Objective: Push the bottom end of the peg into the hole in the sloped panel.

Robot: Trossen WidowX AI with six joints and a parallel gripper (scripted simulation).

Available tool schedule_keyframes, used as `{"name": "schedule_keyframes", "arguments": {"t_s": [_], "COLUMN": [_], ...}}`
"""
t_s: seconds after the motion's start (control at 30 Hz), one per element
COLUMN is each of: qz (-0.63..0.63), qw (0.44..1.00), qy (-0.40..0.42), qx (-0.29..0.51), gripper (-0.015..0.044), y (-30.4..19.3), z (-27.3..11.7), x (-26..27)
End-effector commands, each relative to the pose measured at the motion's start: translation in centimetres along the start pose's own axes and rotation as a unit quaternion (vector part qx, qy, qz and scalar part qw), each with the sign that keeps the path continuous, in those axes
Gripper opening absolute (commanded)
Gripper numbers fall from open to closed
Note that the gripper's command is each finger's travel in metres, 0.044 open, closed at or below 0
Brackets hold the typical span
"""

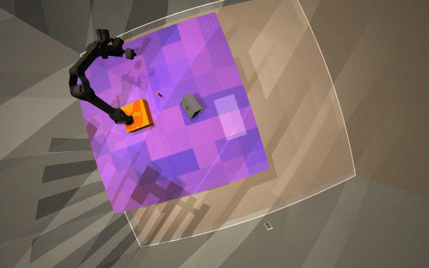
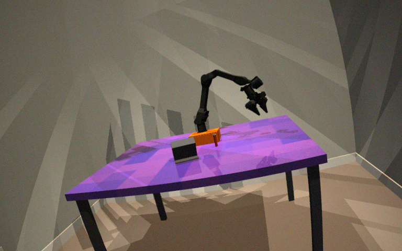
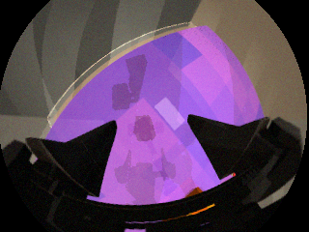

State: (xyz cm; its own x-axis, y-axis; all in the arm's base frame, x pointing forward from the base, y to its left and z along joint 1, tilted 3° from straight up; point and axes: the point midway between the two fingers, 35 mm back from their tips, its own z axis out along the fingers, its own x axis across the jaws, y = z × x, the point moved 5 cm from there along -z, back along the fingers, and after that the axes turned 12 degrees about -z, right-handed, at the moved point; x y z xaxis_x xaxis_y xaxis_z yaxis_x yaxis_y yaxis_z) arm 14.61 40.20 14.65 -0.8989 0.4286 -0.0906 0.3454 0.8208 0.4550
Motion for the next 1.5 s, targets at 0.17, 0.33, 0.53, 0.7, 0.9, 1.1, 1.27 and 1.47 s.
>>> {"name": "schedule_keyframes", "arguments": {"t_s": [0.17, 0.33, 0.53, 0.7, 0.9, 1.1, 1.27, 1.47], "qz": [0.010, 0.018, 0.028, 0.038, 0.050, 0.063, 0.074, 0.089], "qw": [0.999, 0.998, 0.996, 0.994, 0.991, 0.987, 0.984, 0.980], "qy": [-0.012, -0.019, -0.024, -0.027, -0.028, -0.027, -0.025, -0.020], "qx": [0.035, 0.055, 0.078, 0.098, 0.120, 0.142, 0.159, 0.179], "gripper": [0.0440, 0.0440, 0.0440, 0.0440, 0.0440, 0.0440, 0.0440, 0.0440], "y": [-1.8, -3.0, -4.5, -5.9, -7.7, -9.6, -11.3, -13.3], "z": [0.0, 0.0, -0.2, -0.4, -0.8, -1.3, -1.7, -2.3], "x": [-4.1, -6.5, -9.2, -11.2, -13.5, -15.6, -17.1, -18.8]}}
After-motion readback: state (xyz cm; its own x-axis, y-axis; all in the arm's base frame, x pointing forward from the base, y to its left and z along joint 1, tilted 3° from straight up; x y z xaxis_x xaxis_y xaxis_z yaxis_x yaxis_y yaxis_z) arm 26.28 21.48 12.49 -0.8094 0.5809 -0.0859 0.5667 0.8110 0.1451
